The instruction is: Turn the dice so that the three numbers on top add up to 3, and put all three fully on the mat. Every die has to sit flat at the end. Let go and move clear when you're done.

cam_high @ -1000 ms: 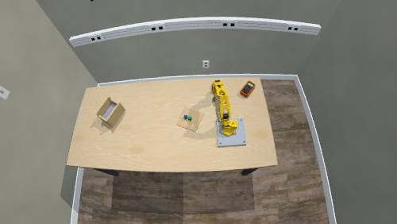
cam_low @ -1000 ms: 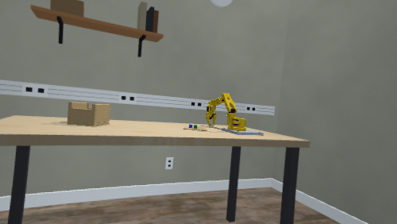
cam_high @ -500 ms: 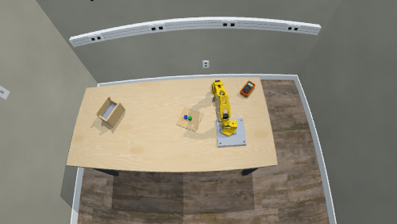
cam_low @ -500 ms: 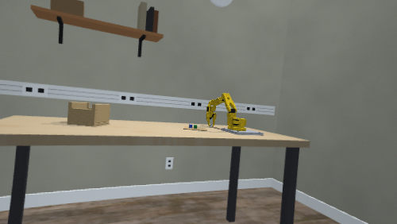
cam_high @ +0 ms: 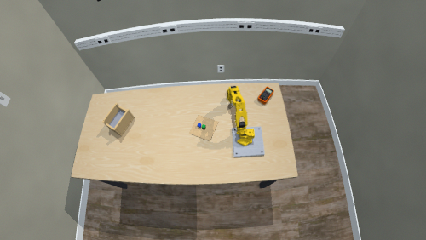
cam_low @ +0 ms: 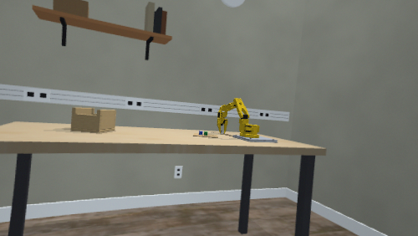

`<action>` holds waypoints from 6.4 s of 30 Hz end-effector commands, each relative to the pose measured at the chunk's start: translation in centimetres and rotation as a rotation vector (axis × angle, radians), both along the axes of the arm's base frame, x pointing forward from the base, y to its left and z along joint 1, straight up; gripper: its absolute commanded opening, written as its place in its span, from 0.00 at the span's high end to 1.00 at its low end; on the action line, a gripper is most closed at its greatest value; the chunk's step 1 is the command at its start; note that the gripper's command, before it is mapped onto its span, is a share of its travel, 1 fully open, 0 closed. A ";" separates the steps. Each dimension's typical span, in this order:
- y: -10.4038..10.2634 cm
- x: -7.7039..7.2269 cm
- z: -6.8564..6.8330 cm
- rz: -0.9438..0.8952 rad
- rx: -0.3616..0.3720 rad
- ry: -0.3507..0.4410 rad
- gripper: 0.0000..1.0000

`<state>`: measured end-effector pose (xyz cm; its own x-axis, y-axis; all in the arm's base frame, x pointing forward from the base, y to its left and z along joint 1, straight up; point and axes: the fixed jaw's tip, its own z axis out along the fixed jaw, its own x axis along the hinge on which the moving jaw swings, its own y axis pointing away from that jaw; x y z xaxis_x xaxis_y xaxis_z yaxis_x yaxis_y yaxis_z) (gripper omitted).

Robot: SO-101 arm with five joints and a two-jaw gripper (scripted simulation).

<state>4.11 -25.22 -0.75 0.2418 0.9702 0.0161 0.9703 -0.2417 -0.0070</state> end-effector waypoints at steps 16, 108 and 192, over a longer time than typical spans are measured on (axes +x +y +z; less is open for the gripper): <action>-0.2 -0.2 3.2 0.002 -0.006 -0.001 1.00; 0.1 1.2 5.0 -0.761 -0.008 0.010 1.00; 22.4 15.0 4.4 0.452 -0.013 0.001 1.00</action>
<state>19.13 -4.04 3.53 -0.1557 0.9878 0.0078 0.9875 0.1558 -0.0223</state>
